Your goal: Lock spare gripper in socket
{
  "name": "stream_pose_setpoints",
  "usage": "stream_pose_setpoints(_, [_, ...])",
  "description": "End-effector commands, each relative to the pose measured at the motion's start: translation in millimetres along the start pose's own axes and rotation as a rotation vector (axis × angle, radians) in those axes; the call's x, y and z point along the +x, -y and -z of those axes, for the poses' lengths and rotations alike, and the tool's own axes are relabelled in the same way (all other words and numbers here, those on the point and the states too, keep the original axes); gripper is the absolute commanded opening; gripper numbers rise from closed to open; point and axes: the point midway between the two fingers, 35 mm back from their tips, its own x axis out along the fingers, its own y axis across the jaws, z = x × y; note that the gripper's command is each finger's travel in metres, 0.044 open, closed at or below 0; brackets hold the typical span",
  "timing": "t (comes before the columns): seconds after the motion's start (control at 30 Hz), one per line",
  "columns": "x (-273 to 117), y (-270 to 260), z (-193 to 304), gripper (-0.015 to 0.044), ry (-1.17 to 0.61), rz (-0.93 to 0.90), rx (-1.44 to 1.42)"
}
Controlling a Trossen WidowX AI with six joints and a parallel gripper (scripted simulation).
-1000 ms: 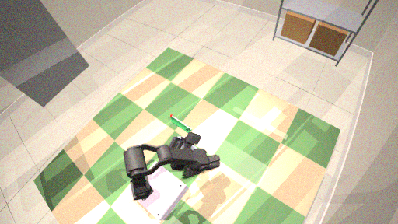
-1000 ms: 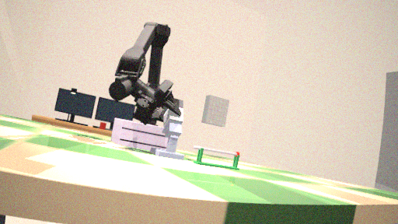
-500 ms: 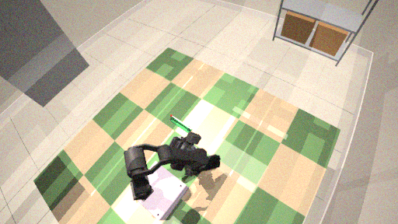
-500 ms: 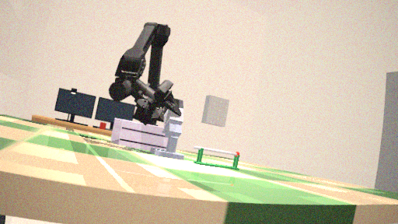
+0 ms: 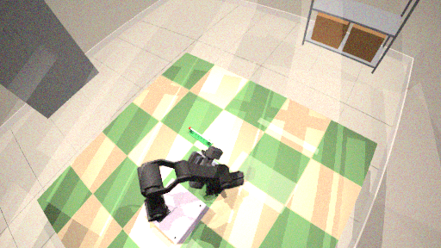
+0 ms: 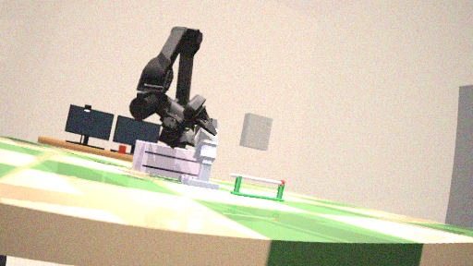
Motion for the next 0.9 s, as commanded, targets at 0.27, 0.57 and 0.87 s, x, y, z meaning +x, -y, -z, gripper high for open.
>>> stream_pose_setpoints(0.27, [-7.6,0.2,12.1,0.044,-0.002,0.0,0.006])
stream_pose_setpoints(0.57, [-16.9,-1.0,26.6,0.044,-0.007,-0.005,0.017])
stream_pose_setpoints(0.87, [-26.0,-1.9,41.0,0.044,-0.014,-0.011,0.029])
